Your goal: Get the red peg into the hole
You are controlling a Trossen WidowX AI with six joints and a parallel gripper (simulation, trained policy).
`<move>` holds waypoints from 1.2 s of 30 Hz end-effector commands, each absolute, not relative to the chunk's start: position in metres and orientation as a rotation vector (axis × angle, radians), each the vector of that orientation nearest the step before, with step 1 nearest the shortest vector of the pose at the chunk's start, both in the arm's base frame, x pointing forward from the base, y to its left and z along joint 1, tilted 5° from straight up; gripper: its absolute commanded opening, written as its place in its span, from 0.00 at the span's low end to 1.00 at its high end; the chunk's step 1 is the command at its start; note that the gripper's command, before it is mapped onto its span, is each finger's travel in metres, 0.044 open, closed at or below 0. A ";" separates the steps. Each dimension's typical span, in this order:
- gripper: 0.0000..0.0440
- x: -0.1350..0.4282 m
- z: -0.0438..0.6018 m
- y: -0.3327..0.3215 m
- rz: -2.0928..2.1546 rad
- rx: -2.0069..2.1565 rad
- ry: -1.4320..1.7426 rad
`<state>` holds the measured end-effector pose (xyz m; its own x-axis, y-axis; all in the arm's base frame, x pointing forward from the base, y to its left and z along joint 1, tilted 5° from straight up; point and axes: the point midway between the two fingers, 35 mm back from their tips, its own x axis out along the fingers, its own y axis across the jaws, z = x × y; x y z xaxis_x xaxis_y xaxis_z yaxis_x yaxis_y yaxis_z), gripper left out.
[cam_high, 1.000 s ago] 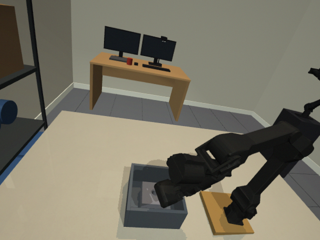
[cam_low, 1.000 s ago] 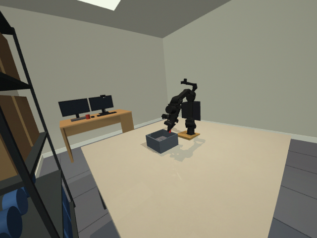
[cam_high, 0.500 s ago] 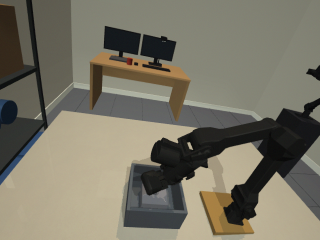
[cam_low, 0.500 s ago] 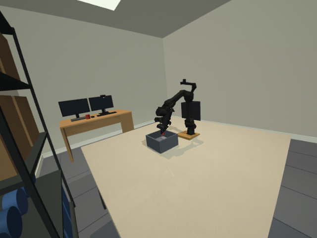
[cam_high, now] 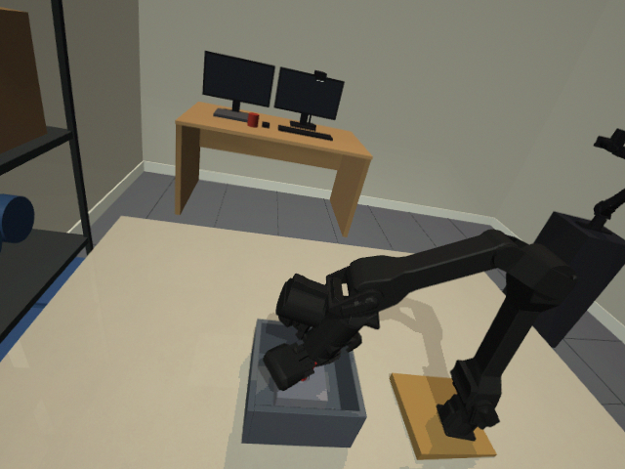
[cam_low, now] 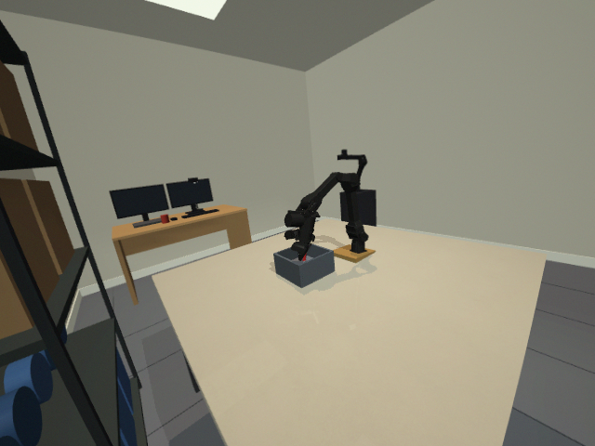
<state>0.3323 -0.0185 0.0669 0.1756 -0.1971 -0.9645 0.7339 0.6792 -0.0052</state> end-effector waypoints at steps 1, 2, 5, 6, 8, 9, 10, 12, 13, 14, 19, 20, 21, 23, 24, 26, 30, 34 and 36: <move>0.35 0.336 0.064 -0.022 -0.686 0.524 1.244; 0.35 0.338 0.065 -0.023 -0.680 0.517 1.246; 0.36 0.344 0.071 -0.024 -0.666 0.514 1.255; 0.37 0.347 0.074 -0.024 -0.661 0.515 1.258; 0.41 0.351 0.077 -0.024 -0.653 0.519 1.264; 0.44 0.354 0.079 -0.024 -0.650 0.522 1.269; 0.47 0.356 0.080 -0.023 -0.647 0.524 1.273; 0.55 0.360 0.083 -0.022 -0.640 0.530 1.284; 0.61 0.362 0.084 -0.021 -0.636 0.534 1.290; 0.67 0.365 0.086 -0.020 -0.631 0.538 1.296; 0.97 0.378 0.095 -0.015 -0.603 0.570 1.320; 1.00 0.381 0.097 -0.013 -0.596 0.578 1.324; 1.00 0.383 0.099 -0.012 -0.589 0.586 1.328; 1.00 0.390 0.104 -0.007 -0.571 0.603 1.329; 1.00 0.393 0.106 -0.005 -0.560 0.609 1.327; 1.00 0.400 0.111 -0.001 -0.539 0.620 1.322; 1.00 0.413 0.121 0.009 -0.493 0.637 1.308; 1.00 0.423 0.129 0.017 -0.455 0.648 1.293; 1.00 0.423 0.129 0.017 -0.454 0.648 1.292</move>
